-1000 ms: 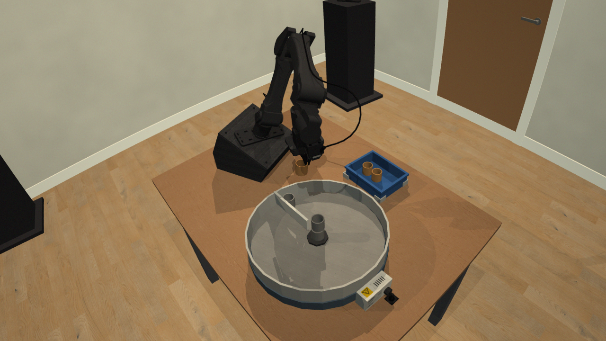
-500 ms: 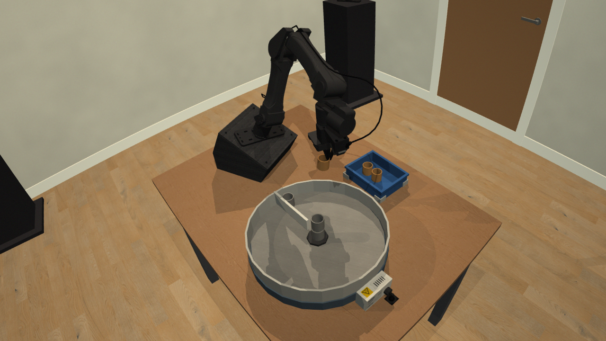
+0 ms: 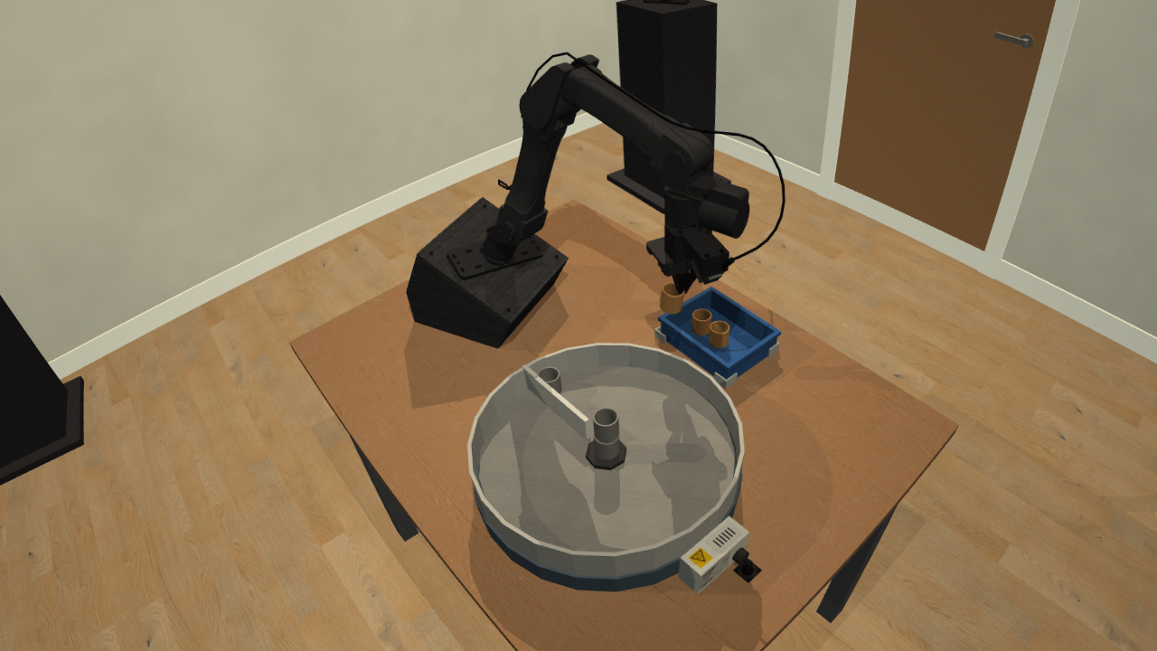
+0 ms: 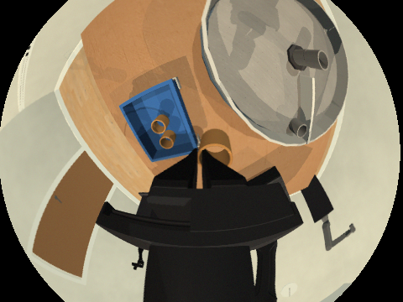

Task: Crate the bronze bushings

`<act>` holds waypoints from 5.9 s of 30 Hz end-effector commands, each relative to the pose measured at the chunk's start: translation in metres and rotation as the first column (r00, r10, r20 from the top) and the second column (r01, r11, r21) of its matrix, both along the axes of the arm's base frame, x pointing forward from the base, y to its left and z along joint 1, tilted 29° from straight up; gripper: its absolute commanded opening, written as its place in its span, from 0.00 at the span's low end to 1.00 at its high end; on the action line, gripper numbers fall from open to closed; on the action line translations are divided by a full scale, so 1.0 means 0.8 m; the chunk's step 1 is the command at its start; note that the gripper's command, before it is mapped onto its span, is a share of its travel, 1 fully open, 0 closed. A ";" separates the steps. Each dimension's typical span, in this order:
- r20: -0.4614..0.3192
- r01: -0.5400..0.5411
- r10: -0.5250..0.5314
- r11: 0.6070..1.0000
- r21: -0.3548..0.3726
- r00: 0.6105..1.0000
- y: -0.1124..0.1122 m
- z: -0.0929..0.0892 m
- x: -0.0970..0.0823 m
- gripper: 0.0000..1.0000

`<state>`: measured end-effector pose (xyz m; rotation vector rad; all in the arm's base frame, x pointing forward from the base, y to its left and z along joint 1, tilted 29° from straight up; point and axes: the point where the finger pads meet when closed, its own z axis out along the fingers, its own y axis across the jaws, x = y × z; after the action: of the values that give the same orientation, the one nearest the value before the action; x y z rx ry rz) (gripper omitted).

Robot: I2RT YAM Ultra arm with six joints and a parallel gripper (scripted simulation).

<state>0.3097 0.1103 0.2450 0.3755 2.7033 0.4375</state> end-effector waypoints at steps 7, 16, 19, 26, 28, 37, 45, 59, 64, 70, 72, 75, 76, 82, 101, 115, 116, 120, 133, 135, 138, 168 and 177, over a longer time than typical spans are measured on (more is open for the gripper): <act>0.026 0.078 -0.078 0.997 -0.008 0.997 0.064 0.047 0.026 0.00; 0.027 0.078 -0.078 0.997 -0.007 0.997 0.101 0.062 0.036 0.00; 0.027 0.078 -0.078 0.997 -0.007 0.997 0.112 0.066 0.040 0.00; 0.027 0.078 -0.078 0.997 -0.007 0.997 0.132 0.074 0.045 0.00; 0.027 0.078 -0.078 0.997 -0.007 0.997 0.132 0.074 0.045 0.00; 0.043 0.078 -0.078 0.997 0.007 0.996 0.142 0.089 0.045 0.00; 0.040 0.078 -0.078 0.997 0.004 0.996 0.145 0.088 0.047 0.00; 0.046 0.080 -0.080 0.997 0.008 0.996 0.144 0.092 0.046 0.00; 0.046 0.080 -0.080 0.997 0.008 0.996 0.144 0.092 0.046 0.00; 0.046 0.080 -0.080 0.997 0.008 0.996 0.144 0.092 0.046 0.00; 0.046 0.080 -0.080 0.997 0.008 0.996 0.144 0.092 0.046 0.00; 0.046 0.080 -0.080 0.997 0.008 0.996 0.144 0.092 0.046 0.00; 0.046 0.080 -0.080 0.997 0.008 0.996 0.144 0.092 0.046 0.00; 0.046 0.080 -0.080 0.997 0.008 0.996 0.144 0.092 0.046 0.00; 0.052 0.087 -0.087 0.996 0.014 0.995 0.144 0.096 0.045 0.00; 0.052 0.086 -0.086 0.996 0.014 0.995 0.144 0.096 0.045 0.00; 0.052 0.086 -0.086 0.996 0.014 0.995 0.144 0.096 0.045 0.00; 0.052 0.086 -0.086 0.996 0.014 0.995 0.144 0.096 0.045 0.00; 0.052 0.086 -0.086 0.996 0.014 0.995 0.144 0.096 0.045 0.00; 0.054 0.086 -0.087 0.996 0.015 0.995 0.143 0.097 0.045 0.00; 0.076 0.086 -0.089 0.996 0.033 0.993 0.147 0.099 0.053 0.00; 0.073 0.069 -0.071 0.997 0.035 0.995 0.179 -0.008 0.112 0.00; 0.065 0.070 -0.072 0.997 0.029 0.995 0.177 -0.010 0.109 0.00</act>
<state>0.3955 0.2498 0.2053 0.4754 2.6787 0.3854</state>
